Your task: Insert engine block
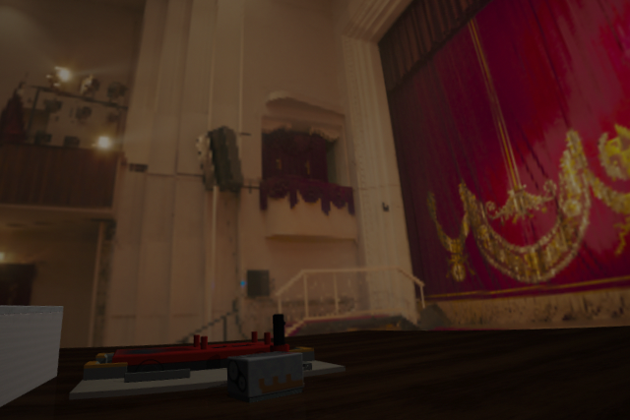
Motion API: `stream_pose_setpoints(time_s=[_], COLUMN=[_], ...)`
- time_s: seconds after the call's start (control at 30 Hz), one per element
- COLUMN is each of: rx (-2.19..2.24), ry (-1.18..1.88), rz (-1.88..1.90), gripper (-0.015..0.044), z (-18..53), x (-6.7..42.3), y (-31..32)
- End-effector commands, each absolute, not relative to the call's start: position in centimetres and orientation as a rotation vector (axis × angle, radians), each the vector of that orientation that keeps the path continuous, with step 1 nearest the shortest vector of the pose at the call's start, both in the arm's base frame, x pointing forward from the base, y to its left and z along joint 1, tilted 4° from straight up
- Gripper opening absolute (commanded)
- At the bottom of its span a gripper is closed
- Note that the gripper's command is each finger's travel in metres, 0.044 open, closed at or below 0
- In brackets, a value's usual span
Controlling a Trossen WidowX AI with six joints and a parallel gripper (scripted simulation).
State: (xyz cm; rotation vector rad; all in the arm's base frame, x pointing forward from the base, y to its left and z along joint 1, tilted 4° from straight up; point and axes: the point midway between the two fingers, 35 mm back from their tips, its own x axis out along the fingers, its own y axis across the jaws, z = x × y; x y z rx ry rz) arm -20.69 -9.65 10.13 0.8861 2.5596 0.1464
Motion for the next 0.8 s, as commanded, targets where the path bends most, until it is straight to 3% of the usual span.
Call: stream_pose_setpoints(time_s=[0.0, 0.77], rx=[0.868, 0.798], ry=[2.571, 2.346], rz=[-0.007, -1.042], gripper=[0.044, 0.044], z=[9.8, 8.5], x=[-20.1, -13.7], y=[-11.0, -19.6])
